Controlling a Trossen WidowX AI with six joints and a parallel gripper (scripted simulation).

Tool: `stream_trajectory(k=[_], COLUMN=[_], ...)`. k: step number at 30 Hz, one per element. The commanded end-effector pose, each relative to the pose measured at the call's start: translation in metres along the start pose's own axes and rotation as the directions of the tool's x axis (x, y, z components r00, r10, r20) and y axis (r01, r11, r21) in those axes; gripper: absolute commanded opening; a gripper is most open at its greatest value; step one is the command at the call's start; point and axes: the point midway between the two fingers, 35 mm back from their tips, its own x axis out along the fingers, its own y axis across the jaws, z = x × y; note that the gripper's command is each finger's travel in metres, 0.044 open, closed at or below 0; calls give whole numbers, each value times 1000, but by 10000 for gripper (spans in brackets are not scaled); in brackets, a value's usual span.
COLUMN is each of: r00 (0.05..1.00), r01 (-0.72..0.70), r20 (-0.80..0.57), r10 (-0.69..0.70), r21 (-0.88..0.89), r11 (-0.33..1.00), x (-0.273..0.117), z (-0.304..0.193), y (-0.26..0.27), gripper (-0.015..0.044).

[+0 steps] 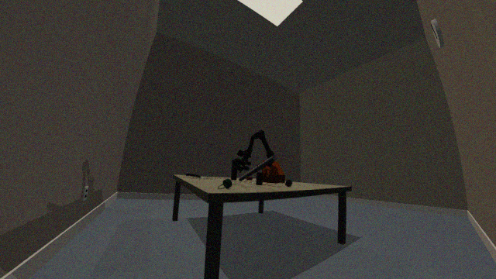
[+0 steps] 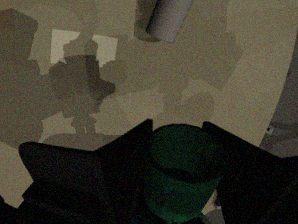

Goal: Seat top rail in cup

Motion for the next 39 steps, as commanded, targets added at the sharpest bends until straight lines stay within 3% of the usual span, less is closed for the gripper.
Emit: stream_trajectory(k=[1, 39], r00=[1000, 992], r01=[-2, 14], r20=[-6, -128], r10=[2, 16], r21=[19, 235], r11=[1000, 972], x=[1, 13], z=[1, -2], y=[0, -20], gripper=[0, 0])
